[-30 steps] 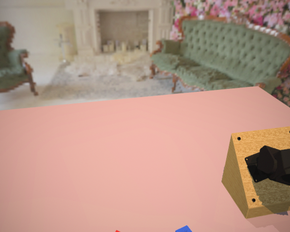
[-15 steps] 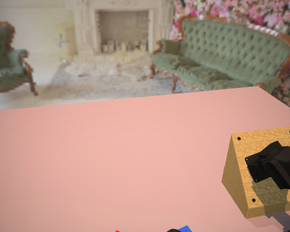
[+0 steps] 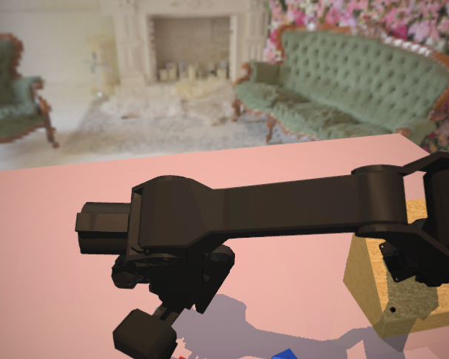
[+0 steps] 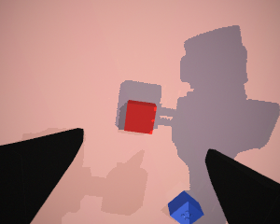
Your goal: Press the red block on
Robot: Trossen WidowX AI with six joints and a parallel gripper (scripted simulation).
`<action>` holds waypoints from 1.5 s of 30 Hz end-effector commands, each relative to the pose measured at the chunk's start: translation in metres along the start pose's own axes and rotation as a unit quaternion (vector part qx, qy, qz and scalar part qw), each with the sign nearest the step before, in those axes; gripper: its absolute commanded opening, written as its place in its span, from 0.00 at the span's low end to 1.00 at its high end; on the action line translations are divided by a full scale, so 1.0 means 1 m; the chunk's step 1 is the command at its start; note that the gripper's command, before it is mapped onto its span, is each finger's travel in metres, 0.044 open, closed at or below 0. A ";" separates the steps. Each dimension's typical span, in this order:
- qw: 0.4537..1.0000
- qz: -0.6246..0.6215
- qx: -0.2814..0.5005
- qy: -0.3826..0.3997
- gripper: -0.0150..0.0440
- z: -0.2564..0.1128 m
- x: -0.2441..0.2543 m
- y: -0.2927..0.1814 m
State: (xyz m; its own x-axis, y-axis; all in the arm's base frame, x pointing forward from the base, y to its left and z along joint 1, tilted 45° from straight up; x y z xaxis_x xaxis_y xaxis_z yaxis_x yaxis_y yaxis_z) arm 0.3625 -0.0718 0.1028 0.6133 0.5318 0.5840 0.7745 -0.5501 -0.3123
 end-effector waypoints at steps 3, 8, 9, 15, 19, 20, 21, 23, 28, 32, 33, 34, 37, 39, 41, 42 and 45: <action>1.000 -0.005 0.015 0.022 1.00 -0.001 -0.001 0.003; 1.000 -0.005 0.015 0.023 1.00 0.031 0.000 0.002; 1.000 -0.005 0.015 0.023 1.00 0.034 0.000 0.002; 1.000 -0.005 0.015 0.023 1.00 0.039 0.000 0.001; 1.000 -0.005 0.016 0.023 1.00 0.049 0.001 0.001; 1.000 -0.005 0.016 0.023 1.00 0.049 0.001 0.001; 1.000 -0.005 0.016 0.023 1.00 0.049 0.001 0.001; 1.000 -0.005 0.016 0.023 1.00 0.050 0.001 0.001; 1.000 -0.005 0.016 0.023 1.00 0.058 0.001 0.001; 1.000 -0.005 0.016 0.023 1.00 0.064 0.002 0.000; 1.000 -0.005 0.016 0.023 1.00 0.066 0.002 0.000; 1.000 -0.005 0.016 0.023 1.00 0.068 0.002 0.000; 1.000 -0.005 0.016 0.023 1.00 0.073 0.002 0.000; 1.000 -0.005 0.016 0.023 1.00 0.076 0.002 -0.001; 1.000 -0.005 0.016 0.024 1.00 0.078 0.002 -0.001; 1.000 -0.005 0.016 0.024 1.00 0.078 0.002 -0.001; 1.000 -0.005 0.016 0.024 0.87 0.078 0.002 -0.001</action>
State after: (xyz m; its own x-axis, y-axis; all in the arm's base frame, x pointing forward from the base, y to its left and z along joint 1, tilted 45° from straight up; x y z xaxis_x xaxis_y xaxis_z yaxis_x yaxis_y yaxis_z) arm 0.3761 -0.0221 0.0500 0.5919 0.5109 0.6234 0.7889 -0.5259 -0.3180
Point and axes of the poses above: the point midway between the two fingers, 35 mm back from their tips, its own z axis out along the fingers, its own x axis across the jaws, y = z × x, the point moved 5 cm from there along -z, back along the fingers, and after that the axes turned 10 degrees about -z, right-handed, at the moved point
